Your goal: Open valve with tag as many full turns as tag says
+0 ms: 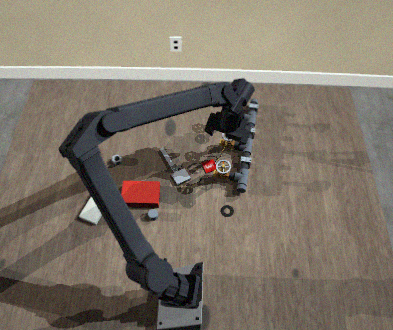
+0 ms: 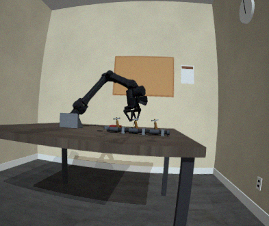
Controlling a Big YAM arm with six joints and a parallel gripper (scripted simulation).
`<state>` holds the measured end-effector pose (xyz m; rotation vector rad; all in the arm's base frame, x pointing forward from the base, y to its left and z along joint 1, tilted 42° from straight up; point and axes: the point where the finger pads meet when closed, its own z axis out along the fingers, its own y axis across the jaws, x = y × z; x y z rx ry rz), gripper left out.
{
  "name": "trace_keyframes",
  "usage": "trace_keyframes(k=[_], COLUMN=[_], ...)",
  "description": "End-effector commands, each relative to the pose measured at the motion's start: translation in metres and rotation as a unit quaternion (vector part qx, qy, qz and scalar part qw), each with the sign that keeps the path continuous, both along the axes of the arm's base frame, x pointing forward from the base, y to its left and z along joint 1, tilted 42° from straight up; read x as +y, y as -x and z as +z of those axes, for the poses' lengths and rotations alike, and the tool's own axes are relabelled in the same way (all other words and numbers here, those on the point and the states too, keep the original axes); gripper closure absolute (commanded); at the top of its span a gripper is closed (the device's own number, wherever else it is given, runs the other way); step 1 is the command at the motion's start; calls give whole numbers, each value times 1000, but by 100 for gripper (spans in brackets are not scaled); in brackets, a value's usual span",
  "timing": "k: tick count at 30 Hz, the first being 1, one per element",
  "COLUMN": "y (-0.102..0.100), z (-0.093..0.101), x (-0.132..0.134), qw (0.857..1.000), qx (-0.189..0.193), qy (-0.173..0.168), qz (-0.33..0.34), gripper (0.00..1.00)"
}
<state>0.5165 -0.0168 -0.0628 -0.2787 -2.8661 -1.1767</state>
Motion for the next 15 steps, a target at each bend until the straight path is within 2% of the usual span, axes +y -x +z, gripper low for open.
trace_keyframes(k=[1,2,5,8,11,14,15], y=[-25,-25,-25,-25,-25,-25,-25], z=[11,11,11,11,11,11,11], x=[-11,-11,-11,-11,-11,-11,-11], qw=[993,982,962,934,899,855,849], qx=[57,108,166,224,278,326,333], qy=[8,4,-2,-7,-12,-14,-14], qz=[-101,-156,-216,-278,-339,-402,-410], gripper=[0,0,0,0,0,0,0])
